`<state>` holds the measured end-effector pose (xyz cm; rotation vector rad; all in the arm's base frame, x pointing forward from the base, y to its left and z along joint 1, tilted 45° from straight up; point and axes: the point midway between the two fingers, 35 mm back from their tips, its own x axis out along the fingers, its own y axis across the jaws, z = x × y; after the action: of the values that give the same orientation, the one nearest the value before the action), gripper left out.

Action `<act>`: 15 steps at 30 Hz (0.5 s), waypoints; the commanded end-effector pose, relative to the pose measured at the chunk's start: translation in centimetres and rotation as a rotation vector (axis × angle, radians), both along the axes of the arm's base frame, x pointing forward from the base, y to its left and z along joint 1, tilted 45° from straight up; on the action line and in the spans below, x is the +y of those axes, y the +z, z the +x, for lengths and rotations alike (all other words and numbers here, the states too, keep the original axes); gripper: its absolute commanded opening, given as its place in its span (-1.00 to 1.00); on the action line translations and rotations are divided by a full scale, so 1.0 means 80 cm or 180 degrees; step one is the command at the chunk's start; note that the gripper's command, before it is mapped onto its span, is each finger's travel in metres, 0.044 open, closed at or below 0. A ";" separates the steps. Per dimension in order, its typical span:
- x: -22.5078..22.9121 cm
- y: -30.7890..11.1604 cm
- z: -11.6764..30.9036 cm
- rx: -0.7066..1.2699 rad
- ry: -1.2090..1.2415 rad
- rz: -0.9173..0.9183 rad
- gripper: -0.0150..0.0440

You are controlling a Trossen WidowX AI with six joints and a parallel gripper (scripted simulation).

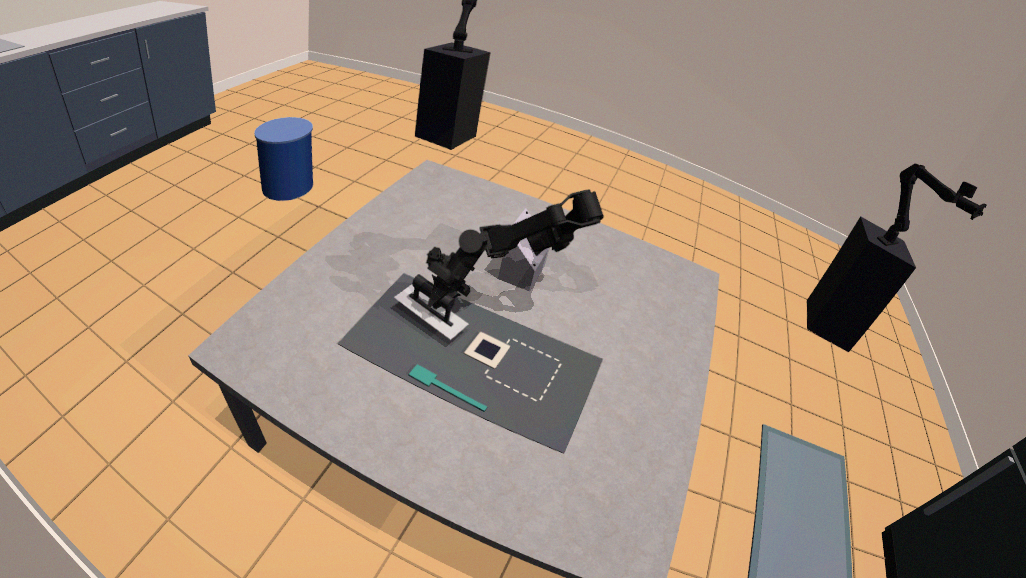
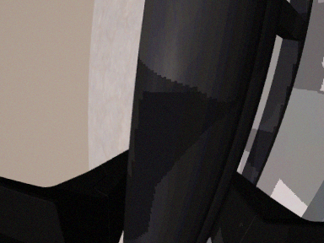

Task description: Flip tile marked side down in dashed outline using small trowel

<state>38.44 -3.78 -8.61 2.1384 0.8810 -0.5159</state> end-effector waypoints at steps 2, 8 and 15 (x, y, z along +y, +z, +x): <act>0.019 0.020 -0.008 -0.0345 0.0324 -0.0082 -0.49; 0.020 0.021 -0.008 -0.0355 0.0334 -0.0084 -0.49; 0.026 0.014 -0.010 -0.0354 0.0335 -0.0083 -0.49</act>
<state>37.78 -1.98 -7.20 2.0682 0.9147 -0.3528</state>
